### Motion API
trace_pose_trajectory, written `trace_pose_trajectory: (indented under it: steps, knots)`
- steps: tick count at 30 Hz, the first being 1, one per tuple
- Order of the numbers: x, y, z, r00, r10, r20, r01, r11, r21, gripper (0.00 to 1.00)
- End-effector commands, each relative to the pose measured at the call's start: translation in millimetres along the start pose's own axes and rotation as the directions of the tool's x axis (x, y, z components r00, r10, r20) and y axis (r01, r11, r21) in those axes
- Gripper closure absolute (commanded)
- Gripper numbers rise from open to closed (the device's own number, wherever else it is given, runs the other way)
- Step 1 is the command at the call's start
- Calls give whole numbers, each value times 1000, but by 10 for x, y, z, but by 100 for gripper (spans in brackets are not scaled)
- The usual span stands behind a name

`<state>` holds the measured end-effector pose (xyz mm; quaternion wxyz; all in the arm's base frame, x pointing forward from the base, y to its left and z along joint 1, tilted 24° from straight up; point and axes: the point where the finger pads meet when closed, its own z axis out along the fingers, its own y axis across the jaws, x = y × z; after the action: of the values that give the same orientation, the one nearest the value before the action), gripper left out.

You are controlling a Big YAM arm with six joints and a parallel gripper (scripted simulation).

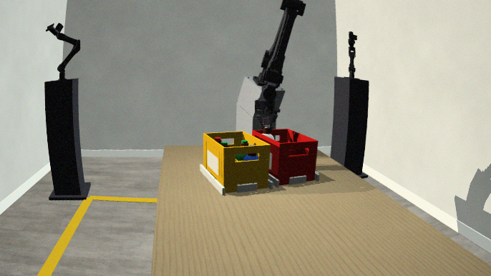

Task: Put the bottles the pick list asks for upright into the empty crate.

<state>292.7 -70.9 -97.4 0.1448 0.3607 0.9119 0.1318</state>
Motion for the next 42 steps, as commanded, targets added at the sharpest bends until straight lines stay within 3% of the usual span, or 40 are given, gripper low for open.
trace_pose_trajectory:
  steps: [1, 10, 18, 42]
  knots:
    - [-124, 53, 35, 999, -5, 39, 6, 1000, -5, 100]
    - [-251, 101, -1, 997, -11, 75, 12, 1000, -18, 100]
    - [-83, 28, 66, 999, -4, 39, 4, 1000, -4, 100]
    - [-15, 10, 112, 1000, -5, 31, 5, 1000, -2, 100]
